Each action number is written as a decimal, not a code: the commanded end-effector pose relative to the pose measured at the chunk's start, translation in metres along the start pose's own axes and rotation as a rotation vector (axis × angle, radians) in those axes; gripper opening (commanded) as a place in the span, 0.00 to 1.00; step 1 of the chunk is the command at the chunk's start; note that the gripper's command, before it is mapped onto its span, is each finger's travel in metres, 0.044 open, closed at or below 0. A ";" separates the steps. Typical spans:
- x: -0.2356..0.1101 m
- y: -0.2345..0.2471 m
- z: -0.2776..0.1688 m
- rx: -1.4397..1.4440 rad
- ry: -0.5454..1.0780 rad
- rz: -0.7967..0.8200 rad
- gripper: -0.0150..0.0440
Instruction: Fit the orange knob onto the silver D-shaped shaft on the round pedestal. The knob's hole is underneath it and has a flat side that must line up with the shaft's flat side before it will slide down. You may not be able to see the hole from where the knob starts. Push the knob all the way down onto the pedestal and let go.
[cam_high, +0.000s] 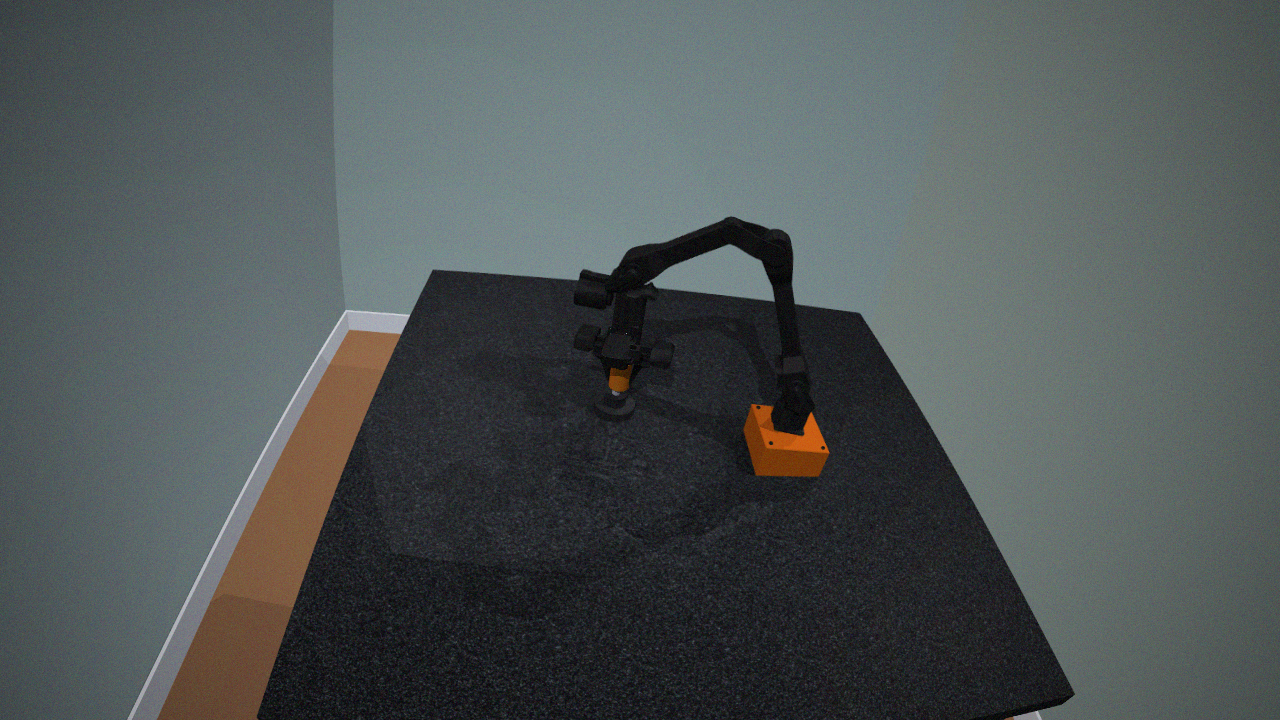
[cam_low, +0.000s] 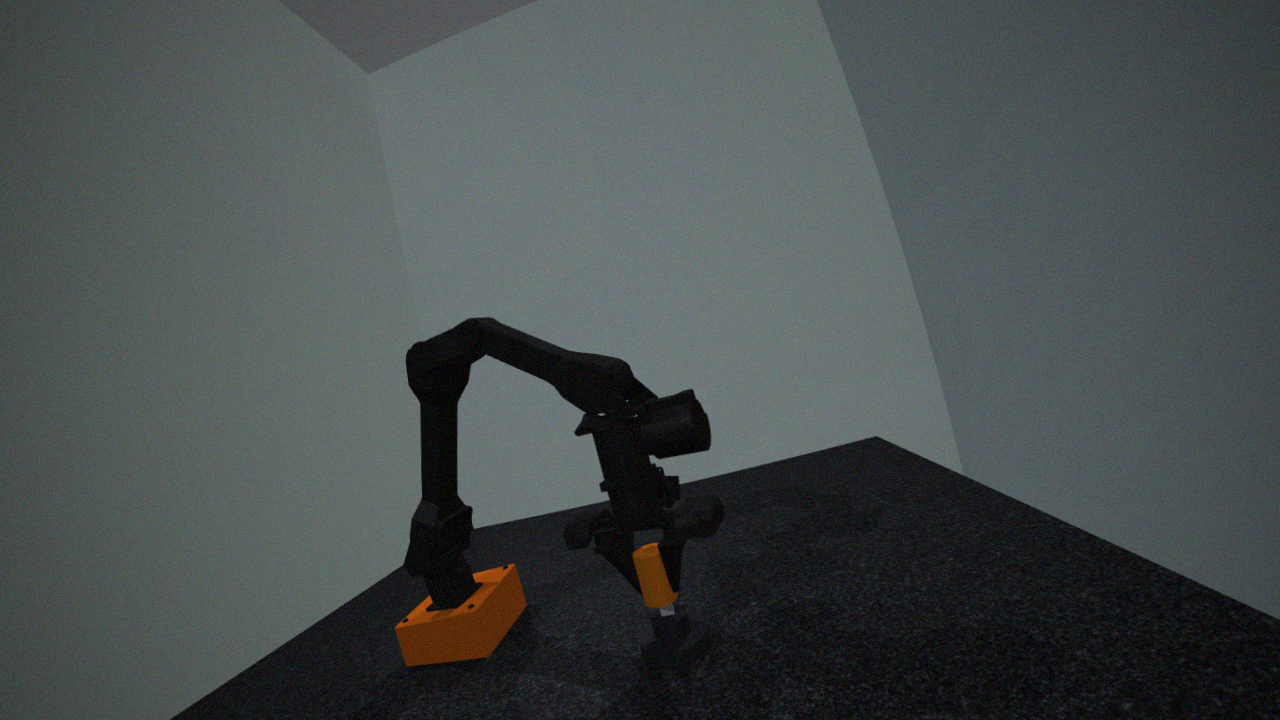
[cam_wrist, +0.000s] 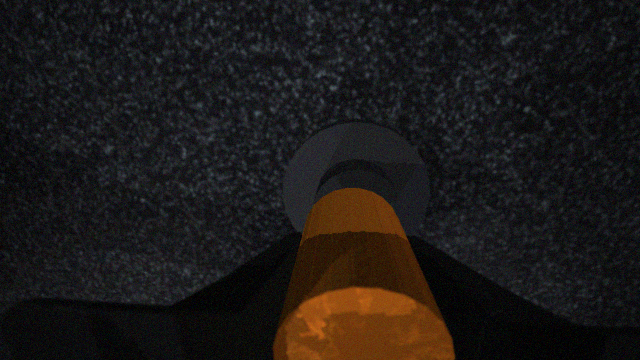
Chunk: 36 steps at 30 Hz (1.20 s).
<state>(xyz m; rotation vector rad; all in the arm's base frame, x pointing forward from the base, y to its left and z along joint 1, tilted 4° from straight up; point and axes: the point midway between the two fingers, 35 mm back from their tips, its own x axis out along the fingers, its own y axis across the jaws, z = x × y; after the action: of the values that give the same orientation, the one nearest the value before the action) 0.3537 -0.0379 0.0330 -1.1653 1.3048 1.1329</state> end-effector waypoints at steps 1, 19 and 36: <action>-0.002 -0.002 -0.001 -0.049 0.004 -0.007 0.25; 0.003 0.001 -0.001 -0.049 0.004 -0.007 0.25; -0.002 0.001 0.000 -0.135 0.004 -0.007 0.25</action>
<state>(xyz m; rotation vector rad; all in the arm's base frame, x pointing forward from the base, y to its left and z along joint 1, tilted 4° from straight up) 0.3514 -0.0376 0.0313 -1.2184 1.2730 1.1902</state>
